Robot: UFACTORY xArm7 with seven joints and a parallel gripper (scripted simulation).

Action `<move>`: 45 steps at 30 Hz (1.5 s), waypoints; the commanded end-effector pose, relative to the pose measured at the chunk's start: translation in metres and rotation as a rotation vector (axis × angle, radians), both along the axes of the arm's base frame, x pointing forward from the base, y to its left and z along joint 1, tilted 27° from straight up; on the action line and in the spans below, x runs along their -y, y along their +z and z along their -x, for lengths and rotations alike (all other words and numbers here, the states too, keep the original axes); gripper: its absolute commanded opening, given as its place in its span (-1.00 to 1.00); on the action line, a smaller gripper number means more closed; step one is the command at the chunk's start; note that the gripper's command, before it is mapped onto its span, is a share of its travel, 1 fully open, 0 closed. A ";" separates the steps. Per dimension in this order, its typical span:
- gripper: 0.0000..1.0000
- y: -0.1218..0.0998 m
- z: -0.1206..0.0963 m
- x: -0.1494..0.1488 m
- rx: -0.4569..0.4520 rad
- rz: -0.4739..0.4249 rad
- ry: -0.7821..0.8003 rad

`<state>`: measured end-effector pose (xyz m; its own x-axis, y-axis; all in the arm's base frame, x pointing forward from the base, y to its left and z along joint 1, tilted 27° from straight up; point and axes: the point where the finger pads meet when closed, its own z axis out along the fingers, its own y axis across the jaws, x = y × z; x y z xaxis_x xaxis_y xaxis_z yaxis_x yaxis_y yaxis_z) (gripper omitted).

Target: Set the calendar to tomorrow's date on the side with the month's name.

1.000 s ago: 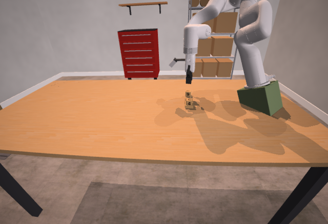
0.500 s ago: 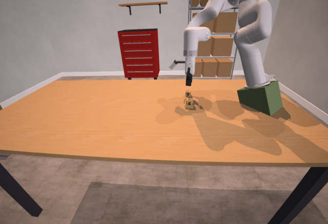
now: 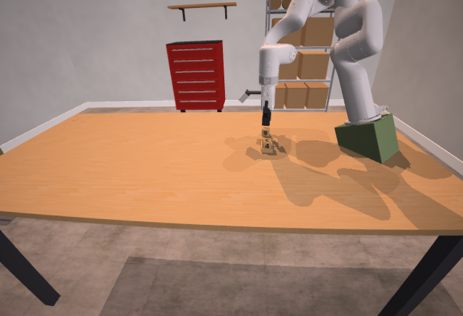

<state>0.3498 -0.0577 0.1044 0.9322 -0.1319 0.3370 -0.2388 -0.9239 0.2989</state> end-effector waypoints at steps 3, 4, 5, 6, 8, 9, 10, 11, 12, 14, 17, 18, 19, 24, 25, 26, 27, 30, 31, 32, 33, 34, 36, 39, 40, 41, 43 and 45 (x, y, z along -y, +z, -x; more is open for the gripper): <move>-0.01 -0.006 -0.003 0.002 0.002 0.000 0.001; -0.01 -0.007 -0.003 0.003 0.002 0.000 0.001; -0.01 -0.008 -0.004 0.003 0.002 0.000 0.001; -0.01 -0.009 -0.004 0.003 0.002 0.000 0.001; -0.01 -0.011 -0.004 0.004 0.002 0.000 0.001; -0.01 -0.011 -0.005 0.004 0.002 0.000 0.001; -0.01 -0.012 -0.005 0.004 0.002 0.000 0.001; -0.01 -0.013 -0.005 0.005 0.002 0.000 0.001; -0.01 -0.013 -0.005 0.005 0.002 0.000 0.001; -0.01 -0.013 -0.005 0.005 0.002 0.000 0.001; -0.01 -0.014 -0.005 0.005 0.002 0.000 0.001; -0.01 -0.014 -0.005 0.005 0.002 0.000 0.001; -0.01 -0.014 -0.005 0.005 0.002 0.000 0.001; -0.01 -0.015 -0.006 0.005 0.002 0.000 0.001; -0.01 -0.015 -0.006 0.005 0.002 0.000 0.001; -0.01 -0.015 -0.006 0.005 0.002 0.000 0.001; -0.01 -0.015 -0.006 0.005 0.002 0.000 0.001; -0.01 -0.015 -0.006 0.005 0.002 0.000 0.001; -0.01 -0.015 -0.006 0.005 0.002 0.000 0.001; -0.01 -0.015 -0.006 0.005 0.002 0.000 0.001; -0.01 -0.015 -0.006 0.005 0.002 0.000 0.001; -0.01 -0.015 -0.006 0.005 0.002 0.000 0.001; -0.01 -0.015 -0.006 0.005 0.002 0.000 0.001; -0.01 -0.015 -0.006 0.005 0.002 0.000 0.001; -0.01 -0.015 -0.006 0.005 0.002 0.000 0.001; -0.01 -0.015 -0.006 0.005 0.002 0.000 0.001; -0.01 -0.015 -0.006 0.005 0.002 0.000 0.001; -0.01 -0.015 -0.006 0.005 0.002 0.000 0.001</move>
